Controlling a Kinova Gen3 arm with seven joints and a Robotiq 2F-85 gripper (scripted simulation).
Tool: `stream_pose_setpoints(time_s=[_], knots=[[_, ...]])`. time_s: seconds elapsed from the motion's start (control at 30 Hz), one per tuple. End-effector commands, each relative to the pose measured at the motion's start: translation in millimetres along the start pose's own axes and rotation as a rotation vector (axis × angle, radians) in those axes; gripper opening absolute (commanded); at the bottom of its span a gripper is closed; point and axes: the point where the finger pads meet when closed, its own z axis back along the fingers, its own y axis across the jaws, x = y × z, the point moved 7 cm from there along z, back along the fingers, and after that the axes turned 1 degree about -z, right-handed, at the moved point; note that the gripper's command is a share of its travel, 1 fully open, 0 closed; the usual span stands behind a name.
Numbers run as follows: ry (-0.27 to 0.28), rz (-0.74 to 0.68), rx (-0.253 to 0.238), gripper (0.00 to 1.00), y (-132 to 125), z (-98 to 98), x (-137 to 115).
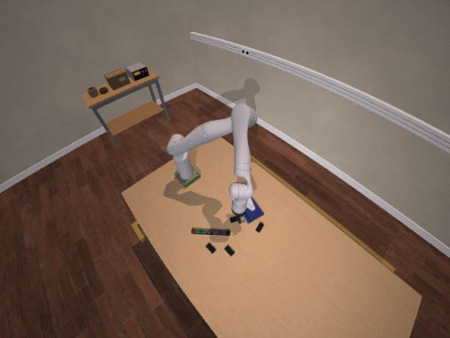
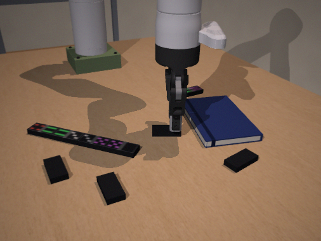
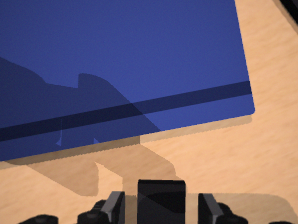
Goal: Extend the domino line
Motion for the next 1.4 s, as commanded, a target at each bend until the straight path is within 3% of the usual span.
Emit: stream_pose_setpoints(time_s=[0.0, 0.47, 0.67, 0.8, 1.37], knots=[[0.001, 0.0, 0.001, 0.49, 0, 0.7, 0], [-0.005, 0.0, 0.001, 0.49, 0, 1.1, -1], [-0.119, 0.001, 0.001, 0.49, 0, 11.7, -10], [-0.137, 0.0, 0.004, 0.49, 0, 13.7, -12], [-0.138, 0.0, 0.004, 0.49, 0, 0.6, -12]])
